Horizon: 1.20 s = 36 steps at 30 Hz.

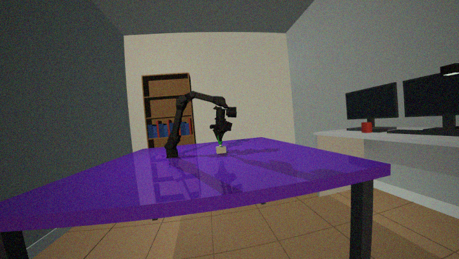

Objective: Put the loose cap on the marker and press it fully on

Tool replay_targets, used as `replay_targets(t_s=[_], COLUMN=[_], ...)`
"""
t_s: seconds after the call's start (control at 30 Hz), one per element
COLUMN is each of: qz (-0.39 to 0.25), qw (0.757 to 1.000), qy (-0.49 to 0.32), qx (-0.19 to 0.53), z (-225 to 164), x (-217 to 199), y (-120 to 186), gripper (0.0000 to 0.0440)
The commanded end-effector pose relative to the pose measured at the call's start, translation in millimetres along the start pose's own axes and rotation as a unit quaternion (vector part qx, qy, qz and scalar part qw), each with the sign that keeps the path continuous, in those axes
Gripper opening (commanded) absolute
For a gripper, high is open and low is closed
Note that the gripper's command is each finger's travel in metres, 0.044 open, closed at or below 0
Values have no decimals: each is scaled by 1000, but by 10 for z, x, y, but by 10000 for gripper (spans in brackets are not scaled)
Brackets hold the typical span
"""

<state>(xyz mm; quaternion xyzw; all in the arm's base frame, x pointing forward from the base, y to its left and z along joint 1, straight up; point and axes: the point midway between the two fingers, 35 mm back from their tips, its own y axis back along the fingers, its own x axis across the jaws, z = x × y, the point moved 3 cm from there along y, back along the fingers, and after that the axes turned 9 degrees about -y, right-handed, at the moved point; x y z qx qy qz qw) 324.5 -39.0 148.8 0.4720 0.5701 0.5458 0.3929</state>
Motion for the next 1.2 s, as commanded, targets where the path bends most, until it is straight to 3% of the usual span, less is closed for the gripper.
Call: replay_targets(t_s=[0.0,0.07,0.2,0.33,0.67,1.17], qz=[10,9,10,21,24,6], qw=[1000,1000,999,999,999,998], qy=[8,9,16,21,33,48], qx=[20,25,27,32,16,-50], z=[-30,-41,-54,-128,-198,-188], x=[8,4,4,51,102,103], y=[-168,-207,-241,-216,-151,265], gripper=[80,133,142,188,440,440])
